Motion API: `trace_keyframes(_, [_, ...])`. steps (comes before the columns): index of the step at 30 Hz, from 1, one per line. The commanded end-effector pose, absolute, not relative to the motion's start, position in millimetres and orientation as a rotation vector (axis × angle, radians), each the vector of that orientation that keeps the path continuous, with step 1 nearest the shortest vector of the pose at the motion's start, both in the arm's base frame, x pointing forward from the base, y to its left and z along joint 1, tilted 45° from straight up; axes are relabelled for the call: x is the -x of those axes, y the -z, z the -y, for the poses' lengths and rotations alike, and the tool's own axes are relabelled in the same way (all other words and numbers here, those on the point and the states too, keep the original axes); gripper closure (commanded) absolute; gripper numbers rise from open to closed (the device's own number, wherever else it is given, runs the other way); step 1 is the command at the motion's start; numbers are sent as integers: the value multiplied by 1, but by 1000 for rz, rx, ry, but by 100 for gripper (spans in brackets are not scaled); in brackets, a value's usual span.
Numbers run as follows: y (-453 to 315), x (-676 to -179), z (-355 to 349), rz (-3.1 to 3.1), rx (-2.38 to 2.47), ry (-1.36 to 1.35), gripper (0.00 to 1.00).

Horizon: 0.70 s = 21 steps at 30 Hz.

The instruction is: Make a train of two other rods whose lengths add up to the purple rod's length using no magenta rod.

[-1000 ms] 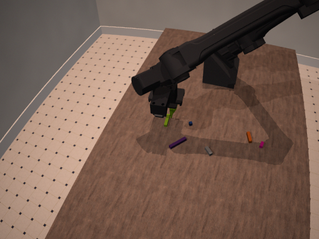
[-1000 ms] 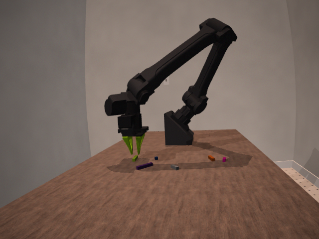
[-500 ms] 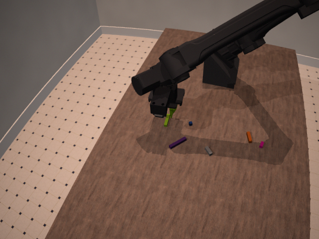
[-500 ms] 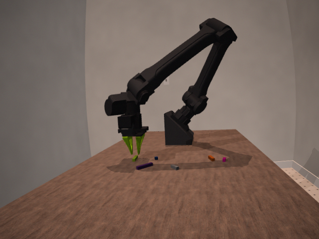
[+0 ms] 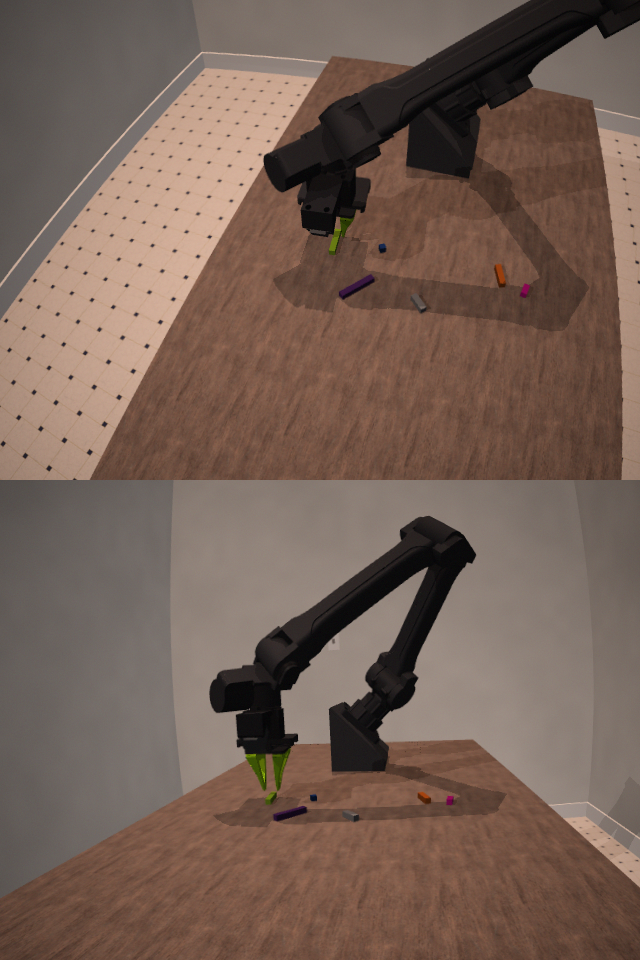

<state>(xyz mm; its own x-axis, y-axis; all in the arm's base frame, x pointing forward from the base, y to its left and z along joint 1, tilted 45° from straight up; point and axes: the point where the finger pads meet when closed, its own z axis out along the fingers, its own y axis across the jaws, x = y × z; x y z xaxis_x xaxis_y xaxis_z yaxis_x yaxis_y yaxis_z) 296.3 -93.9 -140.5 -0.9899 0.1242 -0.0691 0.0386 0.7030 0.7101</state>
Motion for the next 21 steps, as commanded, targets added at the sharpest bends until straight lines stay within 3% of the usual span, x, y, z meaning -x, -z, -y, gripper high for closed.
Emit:
trace_keyframes(1, [144,-300,95,-2790,-99,-1144,76])
trace_keyframes(21, [144,-306,100,-2786,-97,-1134,76])
